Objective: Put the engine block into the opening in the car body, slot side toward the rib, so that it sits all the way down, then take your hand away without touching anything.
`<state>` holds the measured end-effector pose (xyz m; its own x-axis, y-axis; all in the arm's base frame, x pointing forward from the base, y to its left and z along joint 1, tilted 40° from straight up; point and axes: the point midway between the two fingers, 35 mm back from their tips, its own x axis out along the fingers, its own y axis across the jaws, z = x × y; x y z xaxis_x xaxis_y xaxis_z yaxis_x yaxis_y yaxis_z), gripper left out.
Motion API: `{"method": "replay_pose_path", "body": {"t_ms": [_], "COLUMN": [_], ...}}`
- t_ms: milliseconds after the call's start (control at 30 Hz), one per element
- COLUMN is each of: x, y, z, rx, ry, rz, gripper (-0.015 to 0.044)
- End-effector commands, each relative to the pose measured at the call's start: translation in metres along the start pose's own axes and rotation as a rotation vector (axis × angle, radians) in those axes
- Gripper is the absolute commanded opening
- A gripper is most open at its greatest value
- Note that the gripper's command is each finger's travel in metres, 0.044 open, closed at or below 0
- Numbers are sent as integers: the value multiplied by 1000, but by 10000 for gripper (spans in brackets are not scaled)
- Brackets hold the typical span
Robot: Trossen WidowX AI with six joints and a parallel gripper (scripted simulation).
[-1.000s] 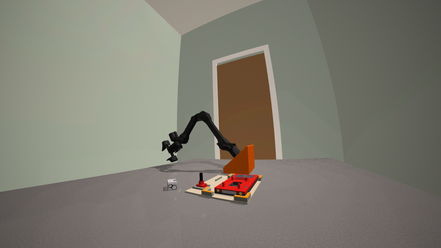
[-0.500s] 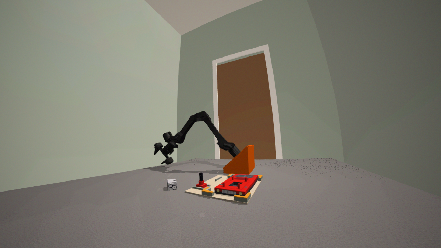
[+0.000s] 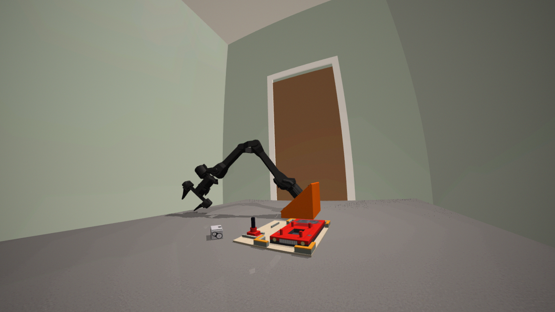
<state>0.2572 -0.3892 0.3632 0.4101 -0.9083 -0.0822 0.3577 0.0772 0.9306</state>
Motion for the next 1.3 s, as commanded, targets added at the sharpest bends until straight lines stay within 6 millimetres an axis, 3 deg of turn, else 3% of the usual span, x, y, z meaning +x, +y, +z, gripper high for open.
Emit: {"method": "replay_pose_path", "body": {"t_ms": [0,233,733,1267], "x": [-4,-16,-34,-80], "y": [2,1,-24,-57], "z": [-28,-67,-155,-243], "rx": [-36,-62,-309,-683], "ry": [56,132,313,526], "rz": [-29,-56,-180,-333], "gripper": [440,440,440,440]}}
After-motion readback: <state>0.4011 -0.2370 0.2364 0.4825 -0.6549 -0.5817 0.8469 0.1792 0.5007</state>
